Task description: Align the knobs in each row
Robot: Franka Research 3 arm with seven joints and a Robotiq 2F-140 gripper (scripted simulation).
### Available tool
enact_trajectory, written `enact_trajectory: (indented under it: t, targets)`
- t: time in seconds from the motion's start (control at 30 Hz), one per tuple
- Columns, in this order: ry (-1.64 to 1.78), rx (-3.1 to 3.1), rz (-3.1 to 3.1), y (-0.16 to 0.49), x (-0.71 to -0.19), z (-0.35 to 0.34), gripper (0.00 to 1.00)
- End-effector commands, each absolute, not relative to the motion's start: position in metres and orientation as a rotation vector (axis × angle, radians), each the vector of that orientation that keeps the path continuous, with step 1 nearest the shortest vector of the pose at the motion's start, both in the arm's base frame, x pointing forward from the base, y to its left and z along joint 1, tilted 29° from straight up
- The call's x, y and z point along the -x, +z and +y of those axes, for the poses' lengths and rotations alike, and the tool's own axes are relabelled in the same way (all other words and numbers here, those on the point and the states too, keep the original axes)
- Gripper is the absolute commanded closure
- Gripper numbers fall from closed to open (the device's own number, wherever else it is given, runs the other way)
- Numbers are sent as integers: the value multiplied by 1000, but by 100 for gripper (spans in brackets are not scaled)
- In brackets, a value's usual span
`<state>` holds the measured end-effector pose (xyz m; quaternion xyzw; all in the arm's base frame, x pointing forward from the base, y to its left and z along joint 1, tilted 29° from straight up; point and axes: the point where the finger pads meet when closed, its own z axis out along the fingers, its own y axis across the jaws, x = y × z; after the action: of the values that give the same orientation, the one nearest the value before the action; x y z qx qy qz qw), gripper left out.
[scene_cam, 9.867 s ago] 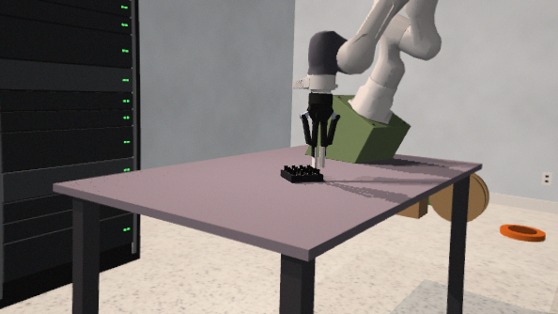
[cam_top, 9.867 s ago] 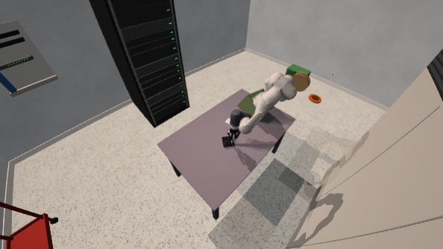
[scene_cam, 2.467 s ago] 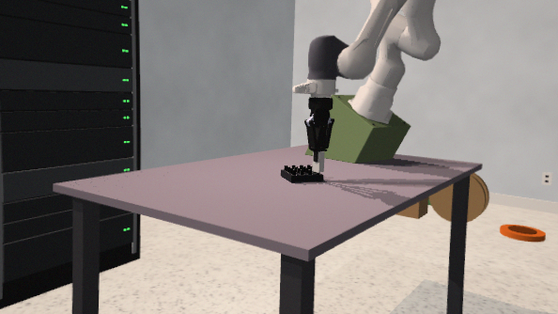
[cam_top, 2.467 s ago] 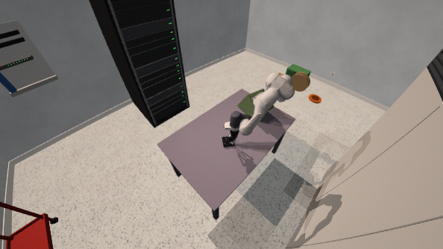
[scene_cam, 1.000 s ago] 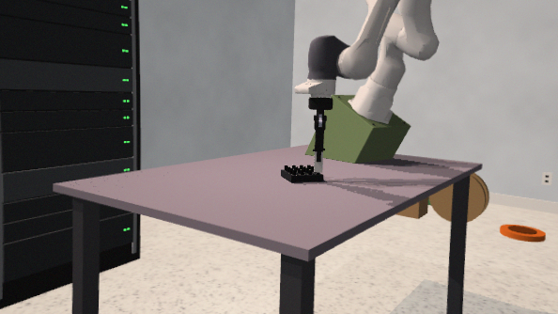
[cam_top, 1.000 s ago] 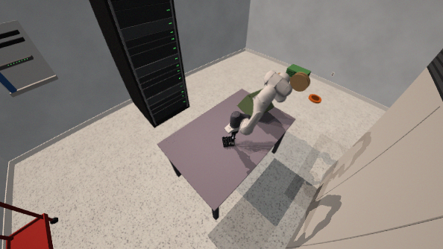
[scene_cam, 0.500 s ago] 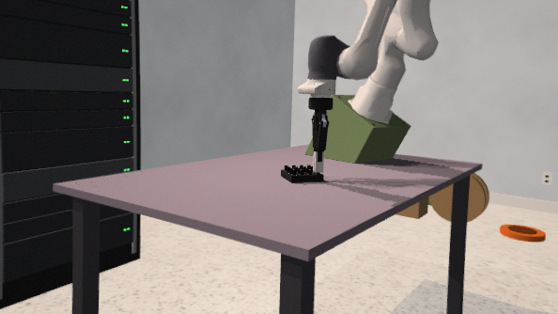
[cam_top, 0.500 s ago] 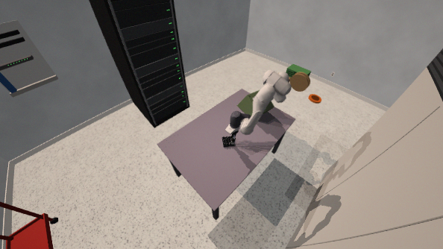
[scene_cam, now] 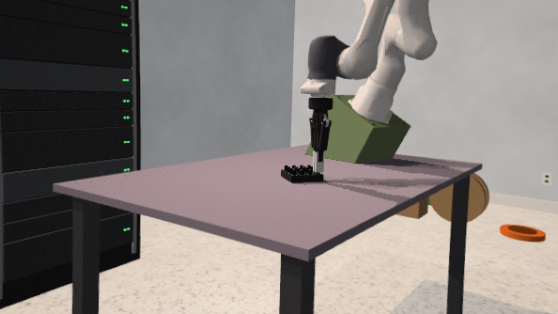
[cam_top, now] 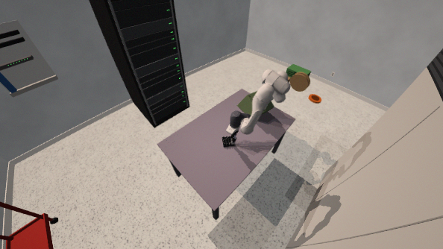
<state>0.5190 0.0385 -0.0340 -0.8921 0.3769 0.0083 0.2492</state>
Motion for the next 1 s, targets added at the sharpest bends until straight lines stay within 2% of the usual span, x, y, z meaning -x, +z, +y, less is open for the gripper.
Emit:
enact_trajectory:
  t: [0.0,0.73,0.77,0.97]
  targets:
    - [-6,2460,948,-35,-518,38,95]
    - [-8,2463,942,-35,-518,38,95]
    - [-8,2463,942,-35,-518,38,88]
    - [-8,2463,942,-35,-518,38,88]
